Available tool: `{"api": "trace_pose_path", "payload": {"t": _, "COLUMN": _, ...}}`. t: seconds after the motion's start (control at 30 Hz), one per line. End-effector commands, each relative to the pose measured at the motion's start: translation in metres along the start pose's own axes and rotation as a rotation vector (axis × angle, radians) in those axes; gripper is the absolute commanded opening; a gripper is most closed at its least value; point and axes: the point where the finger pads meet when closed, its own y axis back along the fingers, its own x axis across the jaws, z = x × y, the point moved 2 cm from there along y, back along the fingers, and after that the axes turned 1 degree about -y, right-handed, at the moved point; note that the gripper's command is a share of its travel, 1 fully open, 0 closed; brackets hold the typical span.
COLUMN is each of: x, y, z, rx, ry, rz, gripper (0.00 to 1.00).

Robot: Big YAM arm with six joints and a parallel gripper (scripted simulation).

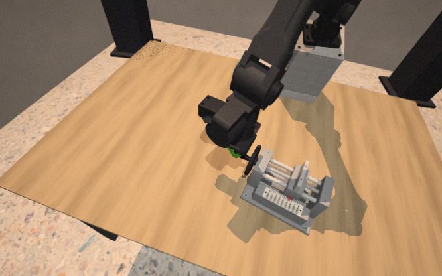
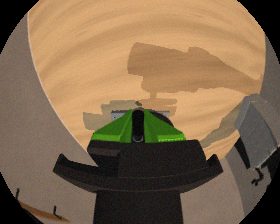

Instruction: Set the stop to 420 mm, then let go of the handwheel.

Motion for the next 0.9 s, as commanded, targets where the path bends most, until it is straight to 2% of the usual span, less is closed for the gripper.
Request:
{"api": "trace_pose_path", "payload": {"t": 0.0, "x": 0.008, "y": 0.025, "z": 0.004, "rx": -0.002, "ry": 0.007, "rz": 0.059, "gripper": 0.06}}
{"api": "trace_pose_path", "payload": {"t": 0.13, "x": -0.003, "y": 0.026, "z": 0.004, "rx": -0.002, "ry": 0.005, "rz": 0.054, "gripper": 0.06}}
{"api": "trace_pose_path", "payload": {"t": 0.5, "x": -0.009, "y": 0.026, "z": 0.002, "rx": -0.002, "ry": 0.011, "rz": 0.063, "gripper": 0.06}}
{"api": "trace_pose_path", "payload": {"t": 0.53, "x": -0.016, "y": 0.025, "z": 0.003, "rx": 0.000, "ry": 0.007, "rz": 0.041, "gripper": 0.06}}
{"api": "trace_pose_path", "payload": {"t": 0.57, "x": -0.015, "y": 0.025, "z": 0.005, "rx": -0.003, "ry": 0.006, "rz": 0.059, "gripper": 0.06}}
{"api": "trace_pose_path", "payload": {"t": 0.63, "x": -0.020, "y": 0.024, "z": 0.006, "rx": -0.004, "ry": 0.005, "rz": 0.062, "gripper": 0.06}}
{"api": "trace_pose_path", "payload": {"t": 0.87, "x": -0.031, "y": 0.022, "z": 0.002, "rx": 0.001, "ry": 0.009, "rz": 0.041, "gripper": 0.06}}
